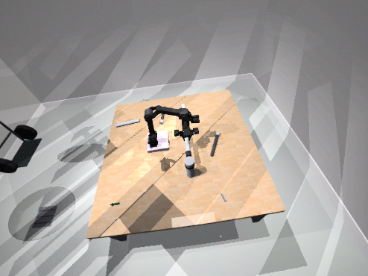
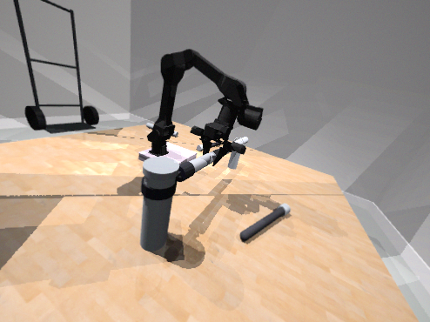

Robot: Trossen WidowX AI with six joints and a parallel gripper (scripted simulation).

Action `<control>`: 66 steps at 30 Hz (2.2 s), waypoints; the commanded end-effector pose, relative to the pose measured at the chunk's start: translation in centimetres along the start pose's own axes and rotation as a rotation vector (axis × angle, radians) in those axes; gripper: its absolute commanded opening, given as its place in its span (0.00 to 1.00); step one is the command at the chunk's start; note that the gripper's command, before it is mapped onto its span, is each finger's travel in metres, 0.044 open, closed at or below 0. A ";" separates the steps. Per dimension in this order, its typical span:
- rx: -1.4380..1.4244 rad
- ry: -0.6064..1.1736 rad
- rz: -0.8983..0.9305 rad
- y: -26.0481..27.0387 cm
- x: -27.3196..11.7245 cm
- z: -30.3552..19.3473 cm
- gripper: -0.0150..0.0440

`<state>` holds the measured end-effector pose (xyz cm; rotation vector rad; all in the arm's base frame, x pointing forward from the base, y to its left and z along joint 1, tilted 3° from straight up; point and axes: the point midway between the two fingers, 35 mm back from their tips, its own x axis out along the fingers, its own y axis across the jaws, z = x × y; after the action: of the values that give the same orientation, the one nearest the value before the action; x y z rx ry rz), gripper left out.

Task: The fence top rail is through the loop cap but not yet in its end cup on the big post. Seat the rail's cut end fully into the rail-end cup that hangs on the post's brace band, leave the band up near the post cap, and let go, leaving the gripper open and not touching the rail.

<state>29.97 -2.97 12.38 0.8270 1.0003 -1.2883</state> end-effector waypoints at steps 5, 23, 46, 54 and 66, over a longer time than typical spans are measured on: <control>-0.001 -0.005 0.002 0.0 0.0 0.2 0.25; -0.003 -0.009 0.002 0.1 -0.1 0.4 0.25; -0.001 0.003 -0.002 0.0 0.1 0.3 0.25; -0.001 0.002 -0.002 0.0 0.2 0.8 0.25; -0.001 0.001 -0.002 0.0 0.2 1.6 0.25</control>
<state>30.03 -3.99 12.34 0.8339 1.0161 -1.2885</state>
